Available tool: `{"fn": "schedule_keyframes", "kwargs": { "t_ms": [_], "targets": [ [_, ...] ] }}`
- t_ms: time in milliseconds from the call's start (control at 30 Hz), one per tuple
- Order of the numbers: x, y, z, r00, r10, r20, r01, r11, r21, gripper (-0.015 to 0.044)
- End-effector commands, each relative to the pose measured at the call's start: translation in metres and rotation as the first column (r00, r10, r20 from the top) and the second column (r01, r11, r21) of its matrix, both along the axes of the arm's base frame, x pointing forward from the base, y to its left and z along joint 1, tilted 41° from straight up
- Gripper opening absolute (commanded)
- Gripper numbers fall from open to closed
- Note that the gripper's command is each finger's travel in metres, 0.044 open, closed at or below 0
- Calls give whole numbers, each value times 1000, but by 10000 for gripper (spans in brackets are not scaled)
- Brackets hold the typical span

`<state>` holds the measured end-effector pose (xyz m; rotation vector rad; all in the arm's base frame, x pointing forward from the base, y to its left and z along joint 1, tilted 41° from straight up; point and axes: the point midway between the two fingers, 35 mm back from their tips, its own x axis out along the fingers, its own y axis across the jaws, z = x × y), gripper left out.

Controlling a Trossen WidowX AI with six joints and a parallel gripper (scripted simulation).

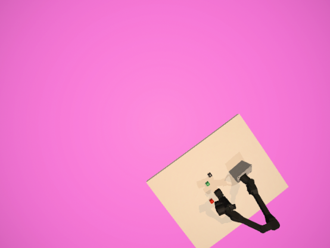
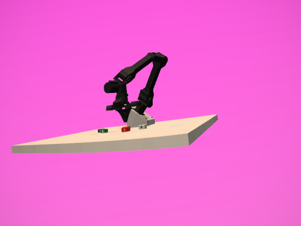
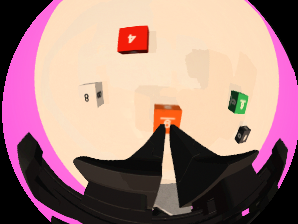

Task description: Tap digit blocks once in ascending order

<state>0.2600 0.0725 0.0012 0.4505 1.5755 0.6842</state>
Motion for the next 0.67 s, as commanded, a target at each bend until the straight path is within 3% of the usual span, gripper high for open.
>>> {"fn": "schedule_keyframes", "kwargs": {
  "t_ms": [0,300,400,633],
  "targets": [
    [2,3,15,1000,9,1,-9,1000,-6,73],
    [-21,63,158,1000,9,1,-9,1000,-3,309],
    [-33,71,179,1000,10,-1,-10,1000,1,387],
    [-33,71,179,1000,10,-1,-10,1000,1,400]
  ]
}}
